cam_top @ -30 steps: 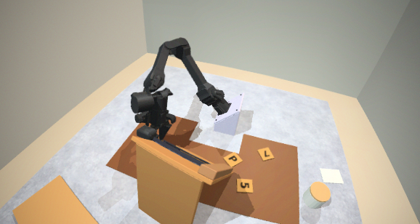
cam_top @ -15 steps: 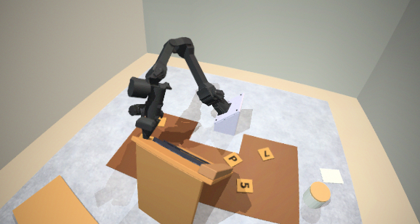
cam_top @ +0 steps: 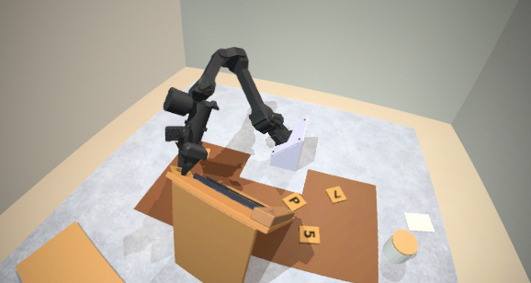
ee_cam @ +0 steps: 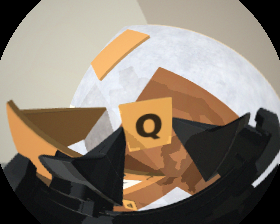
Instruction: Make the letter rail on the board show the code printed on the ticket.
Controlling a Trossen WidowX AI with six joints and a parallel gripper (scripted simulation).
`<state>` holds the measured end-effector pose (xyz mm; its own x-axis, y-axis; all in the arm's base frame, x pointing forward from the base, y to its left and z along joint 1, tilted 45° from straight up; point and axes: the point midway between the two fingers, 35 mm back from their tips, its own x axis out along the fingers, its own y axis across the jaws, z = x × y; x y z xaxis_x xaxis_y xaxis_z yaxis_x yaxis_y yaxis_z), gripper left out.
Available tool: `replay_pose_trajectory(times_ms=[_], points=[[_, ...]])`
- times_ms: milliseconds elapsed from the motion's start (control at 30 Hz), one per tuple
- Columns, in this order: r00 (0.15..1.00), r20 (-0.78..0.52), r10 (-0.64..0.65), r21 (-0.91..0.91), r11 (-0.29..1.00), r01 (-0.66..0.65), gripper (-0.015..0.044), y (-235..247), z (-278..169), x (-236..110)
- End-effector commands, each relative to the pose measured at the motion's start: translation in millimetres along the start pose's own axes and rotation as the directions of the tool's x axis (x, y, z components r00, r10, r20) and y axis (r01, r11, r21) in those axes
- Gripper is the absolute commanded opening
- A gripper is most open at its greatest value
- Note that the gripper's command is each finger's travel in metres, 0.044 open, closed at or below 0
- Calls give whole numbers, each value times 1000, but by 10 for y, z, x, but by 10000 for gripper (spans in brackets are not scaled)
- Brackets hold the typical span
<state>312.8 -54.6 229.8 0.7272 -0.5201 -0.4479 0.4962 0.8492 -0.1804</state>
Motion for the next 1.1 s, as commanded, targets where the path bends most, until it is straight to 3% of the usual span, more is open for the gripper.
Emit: replay_pose_trajectory(times_ms=[0,600,1067], points=[[999,32,31,-128,991,-27,0,42,30,-43],[976,177,126,-606,796,7,0,134,217,-248],[975,183,130,-620,784,12,0,141,216,-253]])
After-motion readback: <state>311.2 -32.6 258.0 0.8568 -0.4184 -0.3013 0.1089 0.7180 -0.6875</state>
